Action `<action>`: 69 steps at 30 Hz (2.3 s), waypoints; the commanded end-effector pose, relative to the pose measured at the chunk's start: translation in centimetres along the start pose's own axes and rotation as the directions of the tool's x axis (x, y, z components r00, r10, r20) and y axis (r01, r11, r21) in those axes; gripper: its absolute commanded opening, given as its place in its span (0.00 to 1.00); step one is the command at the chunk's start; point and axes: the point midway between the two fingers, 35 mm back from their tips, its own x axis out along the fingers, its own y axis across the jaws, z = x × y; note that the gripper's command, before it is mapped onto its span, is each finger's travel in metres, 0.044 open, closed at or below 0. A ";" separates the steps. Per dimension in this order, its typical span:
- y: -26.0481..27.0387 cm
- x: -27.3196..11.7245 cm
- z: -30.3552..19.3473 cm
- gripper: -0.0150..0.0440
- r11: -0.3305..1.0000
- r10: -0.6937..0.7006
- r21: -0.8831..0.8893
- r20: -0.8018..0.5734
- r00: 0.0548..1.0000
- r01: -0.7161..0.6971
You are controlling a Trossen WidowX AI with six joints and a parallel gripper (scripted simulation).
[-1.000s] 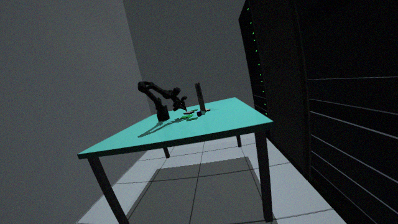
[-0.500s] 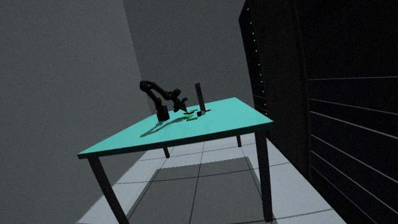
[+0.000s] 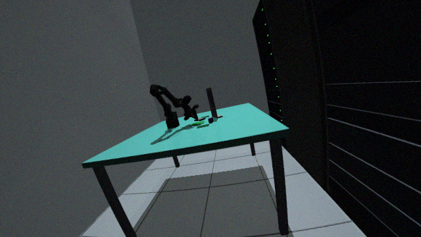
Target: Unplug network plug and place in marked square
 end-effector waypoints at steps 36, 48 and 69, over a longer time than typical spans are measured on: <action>-1.4 1.7 0.5 0.25 1.000 0.005 -0.005 0.005 1.000 -0.005; -1.4 1.7 0.5 0.52 1.000 0.005 -0.005 0.005 1.000 -0.005; -1.3 0.4 0.3 0.52 1.000 0.002 -0.006 0.002 1.000 -0.002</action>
